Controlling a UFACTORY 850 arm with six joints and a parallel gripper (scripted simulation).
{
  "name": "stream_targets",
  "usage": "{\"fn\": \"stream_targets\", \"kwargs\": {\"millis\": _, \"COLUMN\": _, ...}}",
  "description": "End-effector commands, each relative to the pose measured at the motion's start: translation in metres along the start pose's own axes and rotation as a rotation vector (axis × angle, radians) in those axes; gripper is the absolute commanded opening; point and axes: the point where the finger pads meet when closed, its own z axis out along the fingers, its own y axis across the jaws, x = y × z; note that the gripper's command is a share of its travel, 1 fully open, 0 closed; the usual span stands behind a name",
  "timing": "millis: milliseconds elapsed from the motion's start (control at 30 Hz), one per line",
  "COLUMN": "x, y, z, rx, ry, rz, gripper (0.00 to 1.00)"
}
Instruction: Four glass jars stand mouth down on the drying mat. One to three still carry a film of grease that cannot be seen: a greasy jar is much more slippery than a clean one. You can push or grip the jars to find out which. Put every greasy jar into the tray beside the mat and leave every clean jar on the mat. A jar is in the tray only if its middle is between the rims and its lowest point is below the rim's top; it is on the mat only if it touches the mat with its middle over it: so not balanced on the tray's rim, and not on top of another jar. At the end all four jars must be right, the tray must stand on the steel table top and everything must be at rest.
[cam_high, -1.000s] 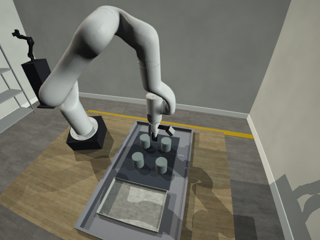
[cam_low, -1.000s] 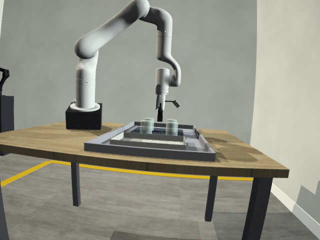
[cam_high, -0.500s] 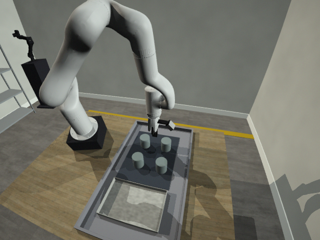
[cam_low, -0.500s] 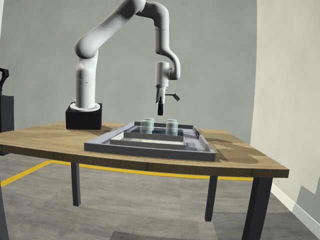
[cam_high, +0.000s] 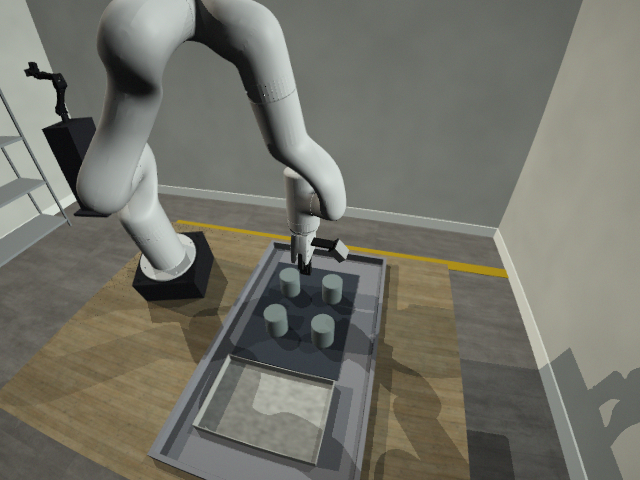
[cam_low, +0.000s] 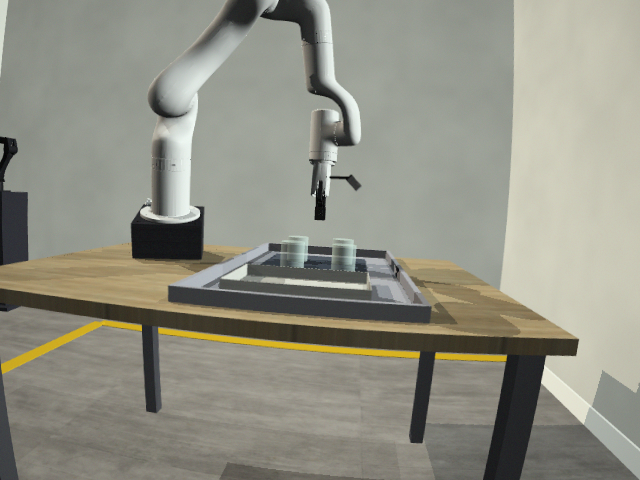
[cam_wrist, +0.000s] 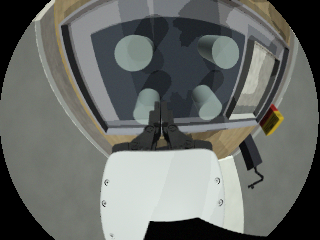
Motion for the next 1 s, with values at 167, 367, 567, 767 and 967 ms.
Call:
{"fn": "stream_targets", "kwargs": {"millis": 167, "x": 0.002, "y": 0.082, "z": -0.002, "rx": 0.003, "ry": -0.007, "rz": -0.001, "gripper": 0.00}}
{"fn": "stream_targets", "kwargs": {"millis": 367, "x": 0.003, "y": 0.123, "z": -0.001, "rx": 0.003, "ry": -0.007, "rz": -0.001, "gripper": 0.00}}
{"fn": "stream_targets", "kwargs": {"millis": 567, "x": 0.003, "y": 0.123, "z": 0.013, "rx": 0.003, "ry": -0.007, "rz": -0.001, "gripper": 0.00}}
{"fn": "stream_targets", "kwargs": {"millis": 767, "x": 0.002, "y": 0.123, "z": 0.042, "rx": 0.003, "ry": -0.007, "rz": -0.001, "gripper": 0.00}}
{"fn": "stream_targets", "kwargs": {"millis": 967, "x": 0.002, "y": 0.123, "z": 0.061, "rx": 0.003, "ry": -0.007, "rz": -0.001, "gripper": 0.00}}
